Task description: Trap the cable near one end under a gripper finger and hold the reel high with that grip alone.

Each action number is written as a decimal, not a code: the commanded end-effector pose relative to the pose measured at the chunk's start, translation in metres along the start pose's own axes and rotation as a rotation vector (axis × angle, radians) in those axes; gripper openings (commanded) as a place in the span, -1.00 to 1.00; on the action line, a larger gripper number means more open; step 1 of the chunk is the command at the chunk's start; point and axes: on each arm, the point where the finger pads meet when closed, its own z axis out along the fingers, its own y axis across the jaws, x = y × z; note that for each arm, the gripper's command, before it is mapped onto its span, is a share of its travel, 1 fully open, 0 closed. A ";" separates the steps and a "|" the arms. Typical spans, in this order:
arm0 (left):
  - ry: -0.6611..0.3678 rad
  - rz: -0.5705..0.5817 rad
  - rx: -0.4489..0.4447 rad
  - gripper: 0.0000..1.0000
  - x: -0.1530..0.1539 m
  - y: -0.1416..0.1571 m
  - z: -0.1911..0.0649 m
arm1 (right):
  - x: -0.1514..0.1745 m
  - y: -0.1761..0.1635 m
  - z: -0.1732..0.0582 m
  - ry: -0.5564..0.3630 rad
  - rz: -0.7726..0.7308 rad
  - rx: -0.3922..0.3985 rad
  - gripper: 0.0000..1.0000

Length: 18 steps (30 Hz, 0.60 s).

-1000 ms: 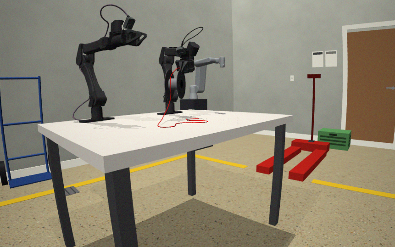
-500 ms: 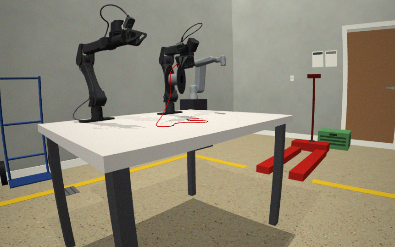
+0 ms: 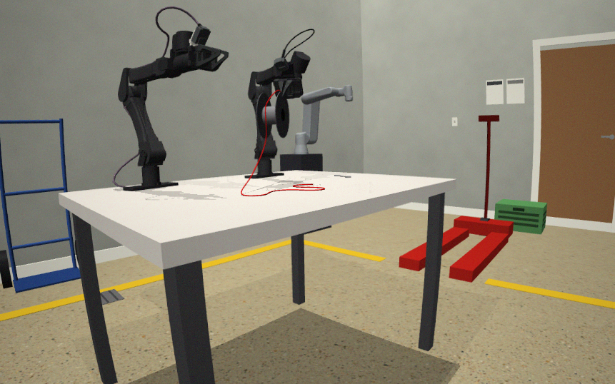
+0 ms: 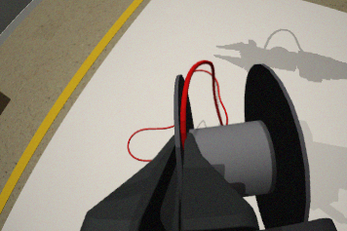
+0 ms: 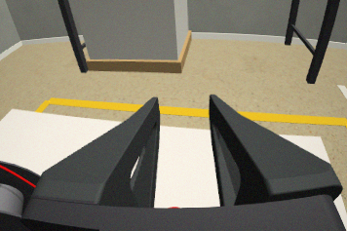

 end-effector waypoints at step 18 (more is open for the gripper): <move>-0.014 -0.006 0.016 -1.00 -0.046 -0.002 -0.025 | -0.011 -0.002 -0.008 -0.045 -0.007 -0.001 -0.40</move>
